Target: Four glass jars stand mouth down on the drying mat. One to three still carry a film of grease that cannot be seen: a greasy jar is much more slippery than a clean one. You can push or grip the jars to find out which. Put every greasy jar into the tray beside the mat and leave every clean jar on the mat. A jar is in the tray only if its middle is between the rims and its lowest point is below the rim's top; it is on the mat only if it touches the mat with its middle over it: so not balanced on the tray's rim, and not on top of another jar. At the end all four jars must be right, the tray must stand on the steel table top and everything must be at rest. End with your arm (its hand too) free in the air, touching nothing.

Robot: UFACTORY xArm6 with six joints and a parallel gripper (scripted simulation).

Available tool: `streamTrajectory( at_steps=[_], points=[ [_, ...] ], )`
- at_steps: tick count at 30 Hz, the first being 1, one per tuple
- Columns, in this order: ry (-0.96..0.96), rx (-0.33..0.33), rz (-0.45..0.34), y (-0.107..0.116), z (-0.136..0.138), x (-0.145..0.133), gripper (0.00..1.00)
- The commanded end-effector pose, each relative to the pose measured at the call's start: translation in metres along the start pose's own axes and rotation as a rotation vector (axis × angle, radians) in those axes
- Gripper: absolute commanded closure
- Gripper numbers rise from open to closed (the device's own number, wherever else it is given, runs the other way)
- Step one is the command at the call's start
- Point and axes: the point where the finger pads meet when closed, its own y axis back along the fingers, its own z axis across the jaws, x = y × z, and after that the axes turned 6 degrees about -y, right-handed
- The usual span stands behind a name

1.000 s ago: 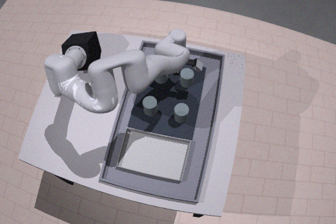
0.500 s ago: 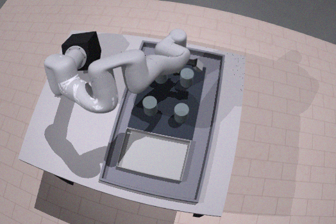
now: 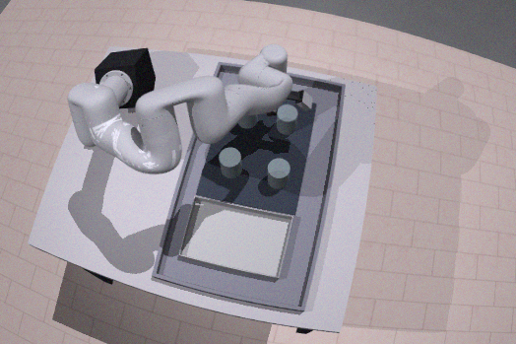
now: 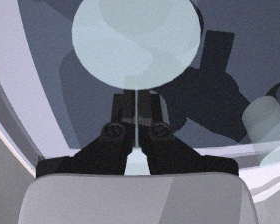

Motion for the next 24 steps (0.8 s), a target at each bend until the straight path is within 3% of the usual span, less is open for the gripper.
streamTrajectory(
  at_steps=[1, 24],
  points=[
    [-0.001, 0.002, 0.003, 0.0014, -0.0005, 0.0016, 1.00],
    [-0.001, 0.002, 0.003, 0.0027, -0.0007, 0.0041, 1.00]
  ],
)
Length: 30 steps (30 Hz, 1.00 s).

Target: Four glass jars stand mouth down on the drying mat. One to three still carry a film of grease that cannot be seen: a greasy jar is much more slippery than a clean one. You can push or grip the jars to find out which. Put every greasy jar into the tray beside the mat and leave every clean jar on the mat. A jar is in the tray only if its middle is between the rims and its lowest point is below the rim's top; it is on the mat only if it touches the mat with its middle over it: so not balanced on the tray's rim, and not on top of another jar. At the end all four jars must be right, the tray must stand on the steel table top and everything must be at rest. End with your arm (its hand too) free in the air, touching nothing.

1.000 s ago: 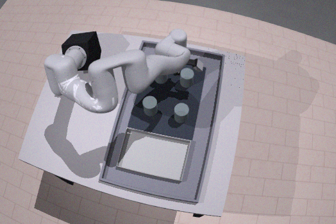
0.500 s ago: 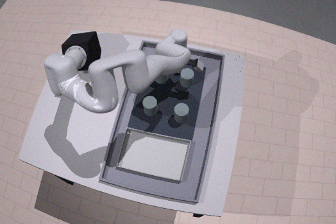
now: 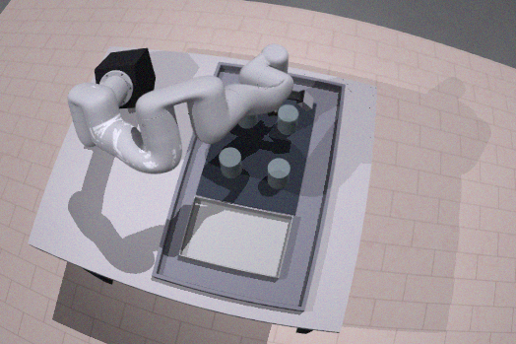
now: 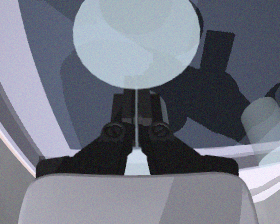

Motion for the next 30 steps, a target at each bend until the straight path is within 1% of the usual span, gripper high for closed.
streamTrajectory(
  at_steps=[1, 30],
  points=[
    [-0.001, 0.002, 0.003, 0.0016, -0.0004, 0.0013, 1.00],
    [-0.001, 0.002, 0.003, 0.0045, -0.0008, 0.0049, 1.00]
  ],
)
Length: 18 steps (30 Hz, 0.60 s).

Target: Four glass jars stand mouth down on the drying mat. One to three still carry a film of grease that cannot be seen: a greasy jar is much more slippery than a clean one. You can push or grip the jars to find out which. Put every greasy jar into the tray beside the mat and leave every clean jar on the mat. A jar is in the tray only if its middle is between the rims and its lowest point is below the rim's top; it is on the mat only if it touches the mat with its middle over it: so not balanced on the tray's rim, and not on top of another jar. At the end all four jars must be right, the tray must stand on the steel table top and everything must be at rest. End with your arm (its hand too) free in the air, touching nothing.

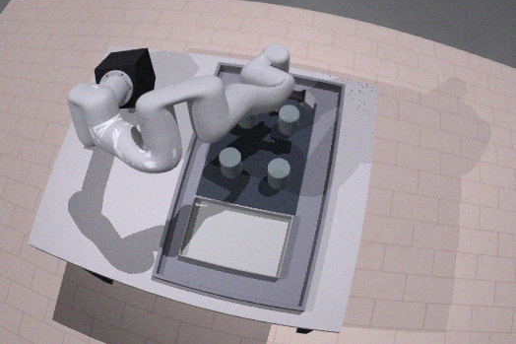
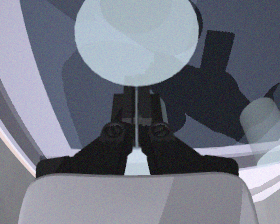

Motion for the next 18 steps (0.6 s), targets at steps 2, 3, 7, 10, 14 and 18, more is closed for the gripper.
streamTrajectory(
  at_steps=[2, 3, 7, 10, 14, 18],
  points=[
    [-0.001, 0.002, 0.003, 0.0019, -0.0005, 0.0017, 1.00],
    [-0.001, 0.002, 0.003, 0.0019, -0.0005, 0.0017, 1.00],
    [-0.001, 0.002, 0.003, 0.0023, -0.0005, 0.0021, 1.00],
    [-0.001, 0.002, 0.003, 0.0026, -0.0006, 0.0025, 1.00],
    [-0.001, 0.002, 0.003, 0.0030, -0.0006, 0.0031, 1.00],
    [-0.001, 0.002, 0.003, 0.0034, -0.0007, 0.0036, 1.00]
  ],
)
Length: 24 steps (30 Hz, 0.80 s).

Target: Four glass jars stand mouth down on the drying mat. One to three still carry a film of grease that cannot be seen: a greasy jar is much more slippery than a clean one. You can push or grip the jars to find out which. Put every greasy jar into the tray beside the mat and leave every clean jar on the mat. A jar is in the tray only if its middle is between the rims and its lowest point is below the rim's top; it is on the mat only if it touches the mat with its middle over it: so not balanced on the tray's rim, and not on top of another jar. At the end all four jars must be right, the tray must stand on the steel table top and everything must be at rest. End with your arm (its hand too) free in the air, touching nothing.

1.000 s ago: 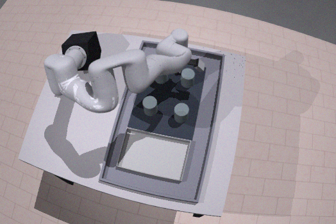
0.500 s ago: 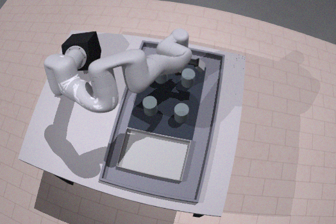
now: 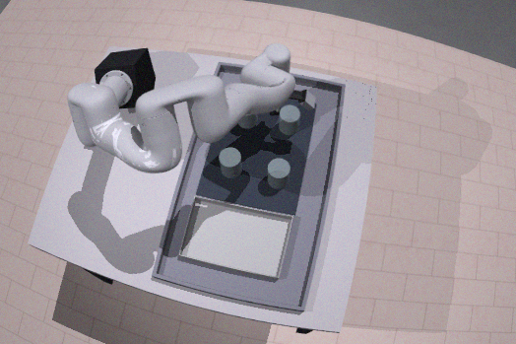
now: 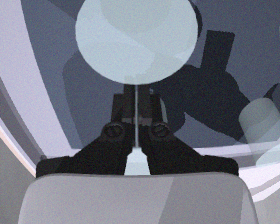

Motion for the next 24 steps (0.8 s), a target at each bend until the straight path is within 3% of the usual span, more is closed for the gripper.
streamTrajectory(
  at_steps=[1, 24],
  points=[
    [-0.001, 0.002, 0.003, 0.0018, -0.0005, 0.0016, 1.00],
    [-0.001, 0.002, 0.003, 0.0022, -0.0002, -0.0009, 1.00]
  ],
)
